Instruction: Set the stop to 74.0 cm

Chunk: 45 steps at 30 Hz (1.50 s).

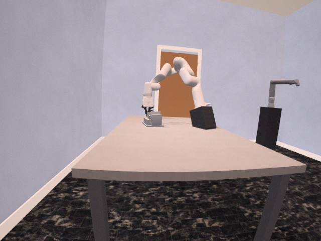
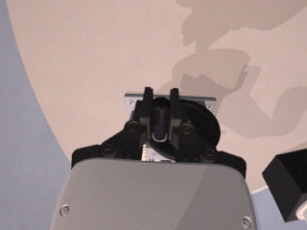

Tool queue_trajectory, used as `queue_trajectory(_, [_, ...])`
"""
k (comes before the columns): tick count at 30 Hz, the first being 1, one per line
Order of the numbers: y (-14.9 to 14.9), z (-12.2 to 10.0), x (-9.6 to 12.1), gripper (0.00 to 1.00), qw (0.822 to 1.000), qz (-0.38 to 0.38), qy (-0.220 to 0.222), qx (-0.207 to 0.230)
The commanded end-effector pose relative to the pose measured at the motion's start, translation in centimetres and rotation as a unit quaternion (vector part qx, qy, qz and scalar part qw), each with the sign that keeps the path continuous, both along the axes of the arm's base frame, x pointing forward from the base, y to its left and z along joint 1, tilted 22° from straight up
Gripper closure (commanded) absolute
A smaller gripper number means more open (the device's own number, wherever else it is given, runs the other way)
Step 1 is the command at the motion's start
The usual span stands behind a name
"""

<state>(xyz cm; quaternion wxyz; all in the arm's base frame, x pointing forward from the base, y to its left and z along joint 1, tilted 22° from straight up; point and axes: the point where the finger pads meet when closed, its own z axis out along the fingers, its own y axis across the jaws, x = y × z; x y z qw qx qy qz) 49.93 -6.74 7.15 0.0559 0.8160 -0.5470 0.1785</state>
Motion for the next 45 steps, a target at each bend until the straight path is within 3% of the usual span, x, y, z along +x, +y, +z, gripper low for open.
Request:
queue_trajectory(1, [-0.1,0.3,-0.4,0.94,1.000,0.000,0.001,0.000])
queue_trajectory(23, [-1.1,0.7,-3.4,0.94,1.000,0.000,0.000,0.000])
queue_trajectory(45, [-2.5,-1.4,-4.9,0.94,1.000,0.000,0.000,0.000])
